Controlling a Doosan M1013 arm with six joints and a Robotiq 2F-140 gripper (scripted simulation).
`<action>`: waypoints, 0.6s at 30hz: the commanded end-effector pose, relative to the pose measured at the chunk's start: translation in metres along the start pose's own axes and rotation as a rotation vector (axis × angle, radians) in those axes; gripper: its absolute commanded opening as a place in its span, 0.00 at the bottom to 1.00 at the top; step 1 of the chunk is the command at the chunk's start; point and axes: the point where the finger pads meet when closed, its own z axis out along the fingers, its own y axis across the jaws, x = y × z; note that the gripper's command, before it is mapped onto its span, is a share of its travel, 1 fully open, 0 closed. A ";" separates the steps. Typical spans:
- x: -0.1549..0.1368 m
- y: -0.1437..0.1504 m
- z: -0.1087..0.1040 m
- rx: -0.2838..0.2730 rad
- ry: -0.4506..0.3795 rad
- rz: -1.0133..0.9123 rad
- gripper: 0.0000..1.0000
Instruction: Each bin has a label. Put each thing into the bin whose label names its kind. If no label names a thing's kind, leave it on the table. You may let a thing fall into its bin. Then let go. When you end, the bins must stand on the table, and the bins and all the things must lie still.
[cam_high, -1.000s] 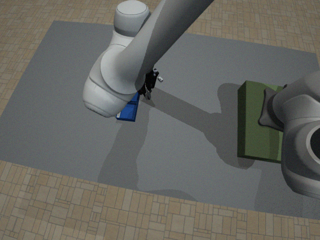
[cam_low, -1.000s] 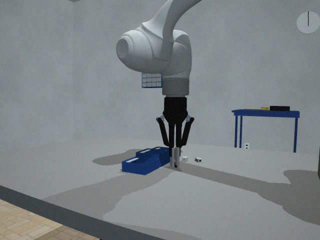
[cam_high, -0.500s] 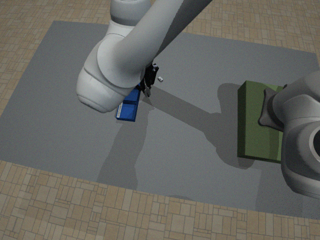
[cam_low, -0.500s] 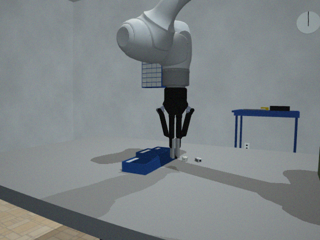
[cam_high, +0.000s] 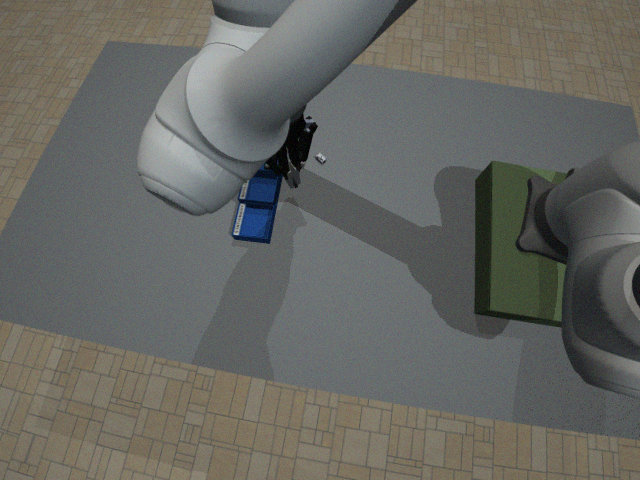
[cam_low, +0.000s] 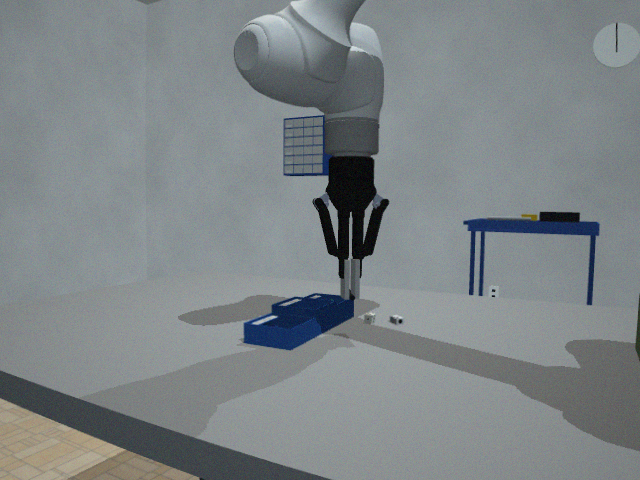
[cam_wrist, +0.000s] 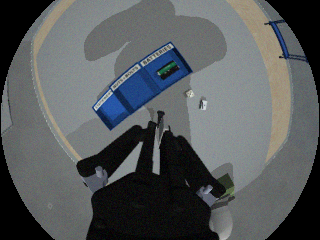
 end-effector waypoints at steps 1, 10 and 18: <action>0.000 0.000 0.000 0.000 0.000 0.000 0.06; 0.003 -0.005 -0.010 0.000 0.000 0.050 0.06; 0.022 -0.036 -0.010 0.001 -0.001 0.319 0.06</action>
